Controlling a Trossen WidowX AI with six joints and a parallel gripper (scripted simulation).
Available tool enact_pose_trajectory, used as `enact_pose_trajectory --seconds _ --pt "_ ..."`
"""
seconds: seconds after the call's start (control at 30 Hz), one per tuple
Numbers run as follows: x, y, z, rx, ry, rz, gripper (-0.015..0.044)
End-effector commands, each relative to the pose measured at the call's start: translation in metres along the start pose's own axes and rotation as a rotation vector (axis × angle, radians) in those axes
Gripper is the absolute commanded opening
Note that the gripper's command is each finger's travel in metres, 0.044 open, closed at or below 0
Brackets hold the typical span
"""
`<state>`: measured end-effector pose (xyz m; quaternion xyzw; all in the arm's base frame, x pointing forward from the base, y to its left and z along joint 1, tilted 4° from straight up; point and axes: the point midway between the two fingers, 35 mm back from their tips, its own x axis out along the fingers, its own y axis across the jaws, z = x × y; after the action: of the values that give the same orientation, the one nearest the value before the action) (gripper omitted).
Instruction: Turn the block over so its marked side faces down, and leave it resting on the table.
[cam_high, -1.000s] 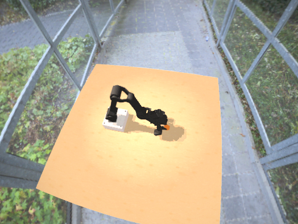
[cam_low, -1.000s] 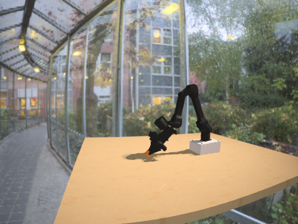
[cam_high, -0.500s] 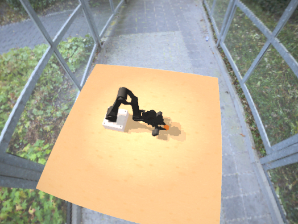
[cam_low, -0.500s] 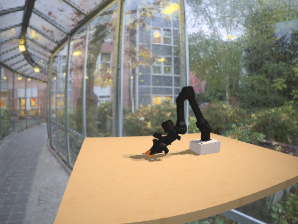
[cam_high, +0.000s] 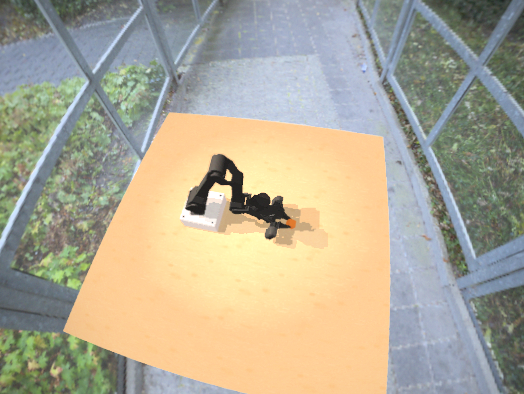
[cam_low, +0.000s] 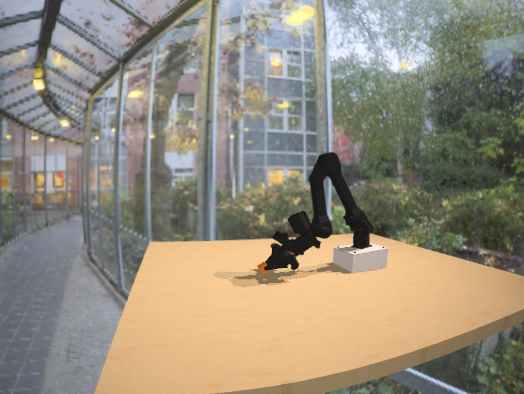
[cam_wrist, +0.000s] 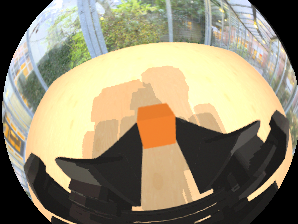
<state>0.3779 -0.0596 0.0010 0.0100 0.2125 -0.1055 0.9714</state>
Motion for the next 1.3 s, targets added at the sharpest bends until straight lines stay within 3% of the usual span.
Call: enact_pose_trajectory --seconds 0.0,0.13,0.7,1.27 --pt "-0.0009 -0.0005 -0.0006 -0.006 0.000 -0.003 0.0000" --pt "-0.0009 -0.0005 -0.0006 -0.006 0.000 -0.003 0.0000" --pt "-0.0009 -0.0005 -0.0006 -0.006 0.000 -0.003 0.0440" --pt "-0.0009 -0.0005 -0.0006 -0.006 0.000 -0.003 0.0440"
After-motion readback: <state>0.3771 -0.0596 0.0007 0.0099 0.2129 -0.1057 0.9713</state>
